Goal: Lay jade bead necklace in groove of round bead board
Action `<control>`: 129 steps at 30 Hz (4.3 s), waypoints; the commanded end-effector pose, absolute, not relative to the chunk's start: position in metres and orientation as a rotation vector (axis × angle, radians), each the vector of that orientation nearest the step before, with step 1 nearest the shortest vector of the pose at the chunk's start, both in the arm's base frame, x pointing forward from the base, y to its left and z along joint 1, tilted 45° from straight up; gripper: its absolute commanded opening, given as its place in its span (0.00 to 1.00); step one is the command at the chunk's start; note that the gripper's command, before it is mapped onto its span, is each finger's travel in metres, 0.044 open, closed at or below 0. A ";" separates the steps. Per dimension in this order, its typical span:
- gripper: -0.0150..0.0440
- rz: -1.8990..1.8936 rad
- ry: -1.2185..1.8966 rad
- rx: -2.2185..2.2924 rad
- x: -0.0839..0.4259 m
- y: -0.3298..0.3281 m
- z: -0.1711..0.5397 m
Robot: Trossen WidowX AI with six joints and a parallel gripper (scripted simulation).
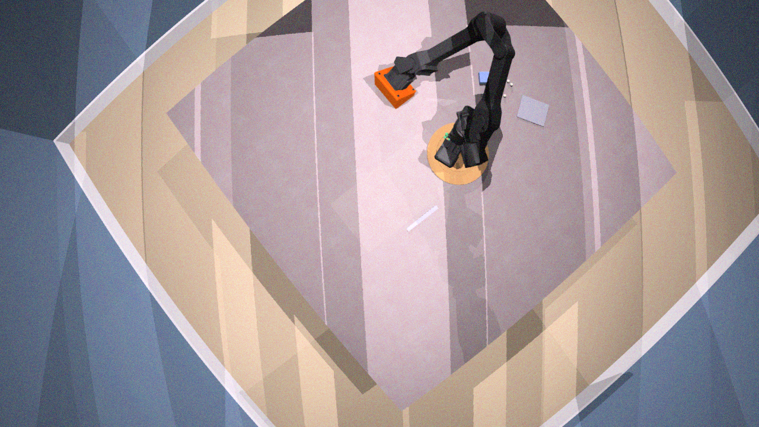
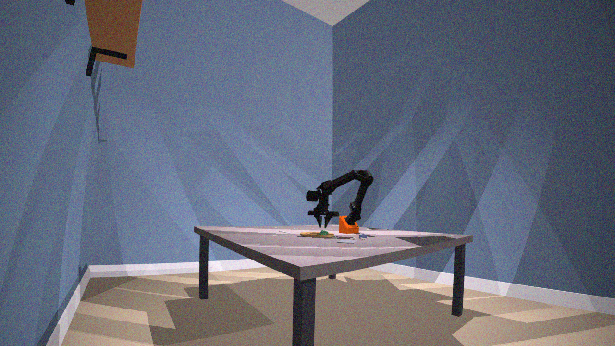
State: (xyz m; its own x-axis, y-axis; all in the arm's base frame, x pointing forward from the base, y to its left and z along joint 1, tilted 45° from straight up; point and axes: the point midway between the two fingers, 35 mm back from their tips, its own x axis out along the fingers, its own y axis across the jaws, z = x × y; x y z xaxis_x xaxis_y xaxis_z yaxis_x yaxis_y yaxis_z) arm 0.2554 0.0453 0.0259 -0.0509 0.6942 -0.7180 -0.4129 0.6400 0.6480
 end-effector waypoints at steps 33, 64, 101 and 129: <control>0.25 0.917 1.353 0.271 0.252 0.065 0.007; 0.25 0.915 1.358 0.280 0.252 0.054 0.018; 0.70 0.915 1.353 0.271 0.257 0.047 -0.004; 1.00 0.914 1.358 0.279 0.257 0.040 0.004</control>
